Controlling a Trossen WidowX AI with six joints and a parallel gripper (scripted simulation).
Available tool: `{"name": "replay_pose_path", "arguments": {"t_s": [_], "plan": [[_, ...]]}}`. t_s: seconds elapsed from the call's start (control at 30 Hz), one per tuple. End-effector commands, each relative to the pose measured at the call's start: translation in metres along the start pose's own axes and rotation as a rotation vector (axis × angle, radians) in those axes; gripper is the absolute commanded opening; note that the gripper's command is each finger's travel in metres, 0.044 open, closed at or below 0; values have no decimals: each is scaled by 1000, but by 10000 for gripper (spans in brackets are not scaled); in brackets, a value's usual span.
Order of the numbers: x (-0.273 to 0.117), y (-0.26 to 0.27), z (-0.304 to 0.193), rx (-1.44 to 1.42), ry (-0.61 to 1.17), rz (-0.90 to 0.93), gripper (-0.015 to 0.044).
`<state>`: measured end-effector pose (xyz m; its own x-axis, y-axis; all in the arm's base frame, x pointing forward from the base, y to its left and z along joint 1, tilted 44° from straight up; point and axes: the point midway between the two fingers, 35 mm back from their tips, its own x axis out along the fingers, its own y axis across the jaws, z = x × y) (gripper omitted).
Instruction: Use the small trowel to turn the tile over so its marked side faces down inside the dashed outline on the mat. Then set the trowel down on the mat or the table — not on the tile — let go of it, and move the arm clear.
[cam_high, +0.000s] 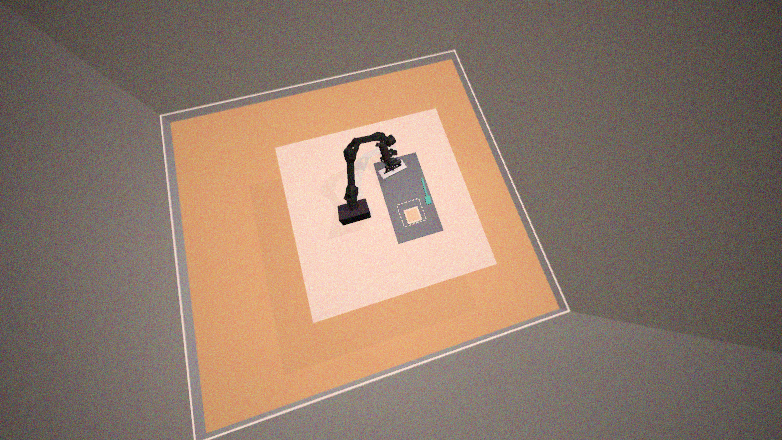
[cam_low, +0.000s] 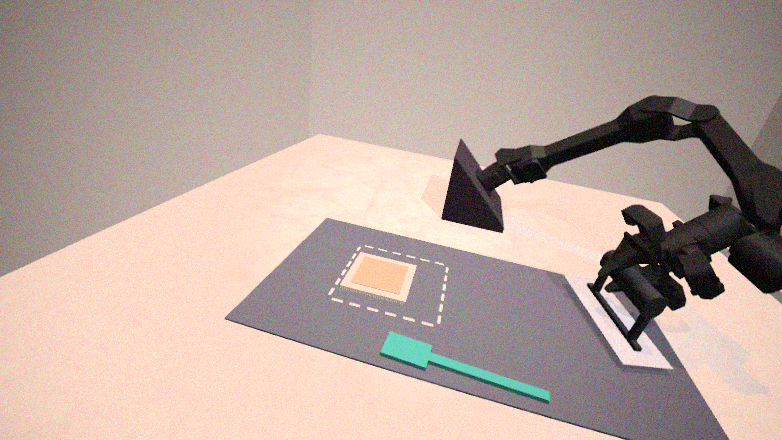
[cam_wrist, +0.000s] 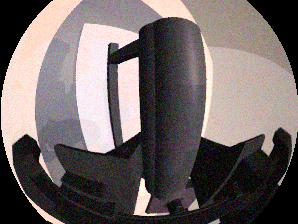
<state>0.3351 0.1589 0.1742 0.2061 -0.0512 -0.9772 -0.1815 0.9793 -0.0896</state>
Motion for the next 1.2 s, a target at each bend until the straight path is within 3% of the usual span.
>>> {"name": "replay_pose_path", "arguments": {"t_s": [0.0,0.27,0.67,0.97,1.17], "plan": [[4,0,1,13,-4,-14,0],[11,8,1,13,-4,-12,0],[11,8,1,13,-4,-12,300],[10,8,1,13,-4,-12,300],[-10,9,2,11,-4,-11,300]]}}
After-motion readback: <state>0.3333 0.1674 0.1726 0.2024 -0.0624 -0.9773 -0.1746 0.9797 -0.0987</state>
